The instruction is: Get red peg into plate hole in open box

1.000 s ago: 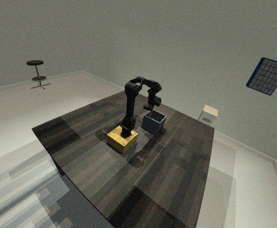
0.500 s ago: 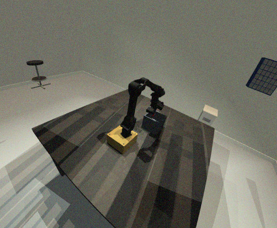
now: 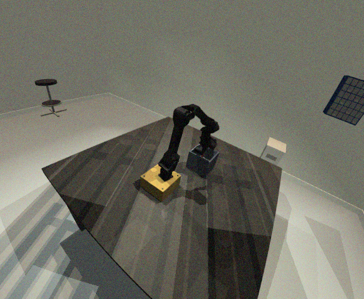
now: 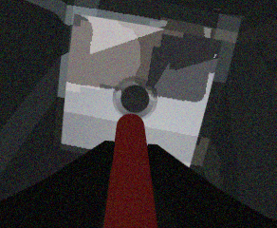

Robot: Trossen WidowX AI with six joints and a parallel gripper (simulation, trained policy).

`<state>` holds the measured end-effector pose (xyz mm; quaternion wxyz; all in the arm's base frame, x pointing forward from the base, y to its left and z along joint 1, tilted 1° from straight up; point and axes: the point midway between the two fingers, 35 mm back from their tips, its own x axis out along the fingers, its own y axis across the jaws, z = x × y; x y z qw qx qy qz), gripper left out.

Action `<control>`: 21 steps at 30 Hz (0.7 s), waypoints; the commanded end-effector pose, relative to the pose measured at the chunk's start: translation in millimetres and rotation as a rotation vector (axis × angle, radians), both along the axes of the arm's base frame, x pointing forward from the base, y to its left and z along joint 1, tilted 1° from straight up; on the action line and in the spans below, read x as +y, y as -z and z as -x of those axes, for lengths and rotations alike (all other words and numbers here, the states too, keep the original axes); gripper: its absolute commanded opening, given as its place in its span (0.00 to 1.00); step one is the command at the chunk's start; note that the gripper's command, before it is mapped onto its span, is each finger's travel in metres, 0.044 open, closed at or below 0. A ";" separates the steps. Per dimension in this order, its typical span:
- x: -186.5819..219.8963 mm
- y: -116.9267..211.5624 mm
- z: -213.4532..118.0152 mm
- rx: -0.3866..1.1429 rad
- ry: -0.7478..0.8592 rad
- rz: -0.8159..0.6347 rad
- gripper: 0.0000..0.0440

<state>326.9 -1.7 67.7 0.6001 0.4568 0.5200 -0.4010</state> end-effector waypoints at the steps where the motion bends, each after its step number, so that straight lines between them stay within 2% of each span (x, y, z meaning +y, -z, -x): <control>1: -1.4 13.6 -0.3 0.023 -0.014 -0.006 0.00; 11: -5.1 34.8 -5.5 0.045 -0.046 0.008 0.00; 13: -6.1 37.5 -6.5 0.052 -0.052 0.012 0.05; 18: -6.0 46.0 -4.8 0.079 -0.066 0.013 0.23; 21: -3.4 48.1 -4.0 0.092 -0.070 -0.006 0.23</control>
